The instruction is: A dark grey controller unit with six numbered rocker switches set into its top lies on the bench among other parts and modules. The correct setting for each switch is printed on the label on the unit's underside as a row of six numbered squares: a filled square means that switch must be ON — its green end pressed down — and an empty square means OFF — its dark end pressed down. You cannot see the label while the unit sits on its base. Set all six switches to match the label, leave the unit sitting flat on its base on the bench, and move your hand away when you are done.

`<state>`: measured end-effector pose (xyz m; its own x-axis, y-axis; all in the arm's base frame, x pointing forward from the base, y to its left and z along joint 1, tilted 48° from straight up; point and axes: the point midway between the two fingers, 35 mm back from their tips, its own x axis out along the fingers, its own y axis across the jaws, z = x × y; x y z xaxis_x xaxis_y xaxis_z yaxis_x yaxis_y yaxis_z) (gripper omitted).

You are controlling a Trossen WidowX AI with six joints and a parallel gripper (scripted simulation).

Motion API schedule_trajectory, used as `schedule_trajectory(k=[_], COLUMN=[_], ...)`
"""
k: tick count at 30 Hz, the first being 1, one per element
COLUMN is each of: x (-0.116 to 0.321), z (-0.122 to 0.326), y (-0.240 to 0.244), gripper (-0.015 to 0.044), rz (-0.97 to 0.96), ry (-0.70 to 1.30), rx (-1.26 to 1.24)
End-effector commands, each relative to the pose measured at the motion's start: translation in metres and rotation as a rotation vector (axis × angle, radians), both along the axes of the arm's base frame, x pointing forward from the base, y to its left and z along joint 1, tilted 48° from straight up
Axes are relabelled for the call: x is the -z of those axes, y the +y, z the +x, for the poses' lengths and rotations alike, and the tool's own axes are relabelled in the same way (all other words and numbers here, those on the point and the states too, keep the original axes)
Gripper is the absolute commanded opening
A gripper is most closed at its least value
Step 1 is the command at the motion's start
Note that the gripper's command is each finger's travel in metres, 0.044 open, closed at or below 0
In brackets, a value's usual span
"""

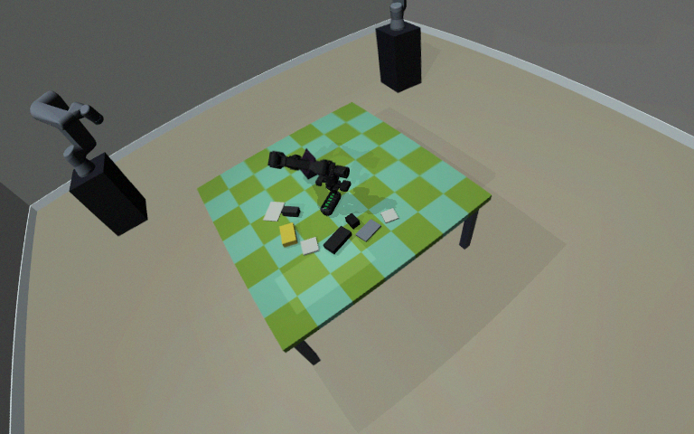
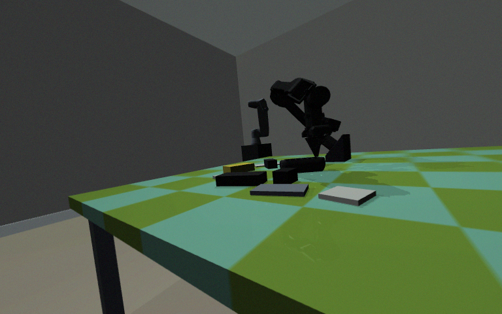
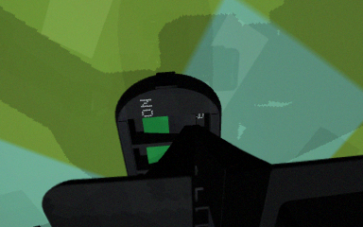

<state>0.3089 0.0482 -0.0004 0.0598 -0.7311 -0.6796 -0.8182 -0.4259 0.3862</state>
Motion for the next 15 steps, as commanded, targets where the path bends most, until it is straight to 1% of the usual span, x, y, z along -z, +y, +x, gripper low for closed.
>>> schedule_trajectory(k=[1,15], x=[0.0041,0.0086], z=[-0.0017,-0.0014], y=[-0.005,-0.0101], gripper=[0.0,0.0], rz=[-0.008,-0.008], ry=[0.012,0.012], rx=[-0.003,-0.003])
